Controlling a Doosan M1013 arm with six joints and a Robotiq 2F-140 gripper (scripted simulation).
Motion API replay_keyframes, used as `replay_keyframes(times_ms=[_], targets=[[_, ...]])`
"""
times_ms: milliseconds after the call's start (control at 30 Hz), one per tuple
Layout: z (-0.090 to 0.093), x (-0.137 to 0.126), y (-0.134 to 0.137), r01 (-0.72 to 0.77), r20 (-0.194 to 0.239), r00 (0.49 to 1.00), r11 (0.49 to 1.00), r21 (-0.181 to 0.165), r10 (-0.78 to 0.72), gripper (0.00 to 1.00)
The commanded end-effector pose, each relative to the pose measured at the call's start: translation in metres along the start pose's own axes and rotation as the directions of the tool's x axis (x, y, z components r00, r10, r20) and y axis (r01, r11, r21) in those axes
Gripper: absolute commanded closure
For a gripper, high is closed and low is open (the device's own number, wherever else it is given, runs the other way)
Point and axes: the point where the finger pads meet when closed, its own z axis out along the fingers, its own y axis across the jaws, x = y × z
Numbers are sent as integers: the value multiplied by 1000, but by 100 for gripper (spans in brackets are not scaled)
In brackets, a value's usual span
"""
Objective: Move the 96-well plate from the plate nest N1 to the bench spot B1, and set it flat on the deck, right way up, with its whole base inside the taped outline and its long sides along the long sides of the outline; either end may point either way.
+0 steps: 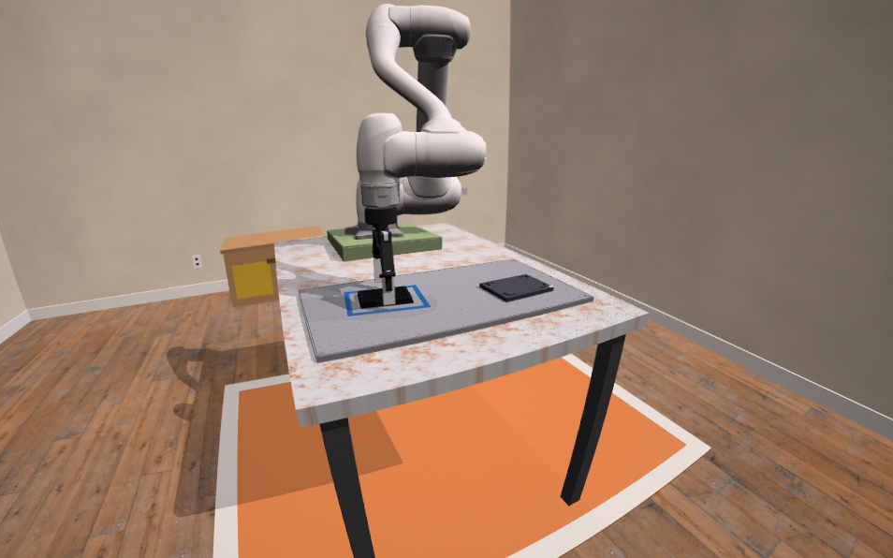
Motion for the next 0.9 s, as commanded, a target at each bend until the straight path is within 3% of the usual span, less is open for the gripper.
replay_keyframes(times_ms=[0,200,700,867], targets=[[0,0,0,0,0,1000,1000,0,0,0],[0,0,0,0,0,1000,1000,0,0,0],[-35,0,0,0,0,1000,1000,0,0,0],[-35,0,0,0,0,1000,1000,0,0,0]])
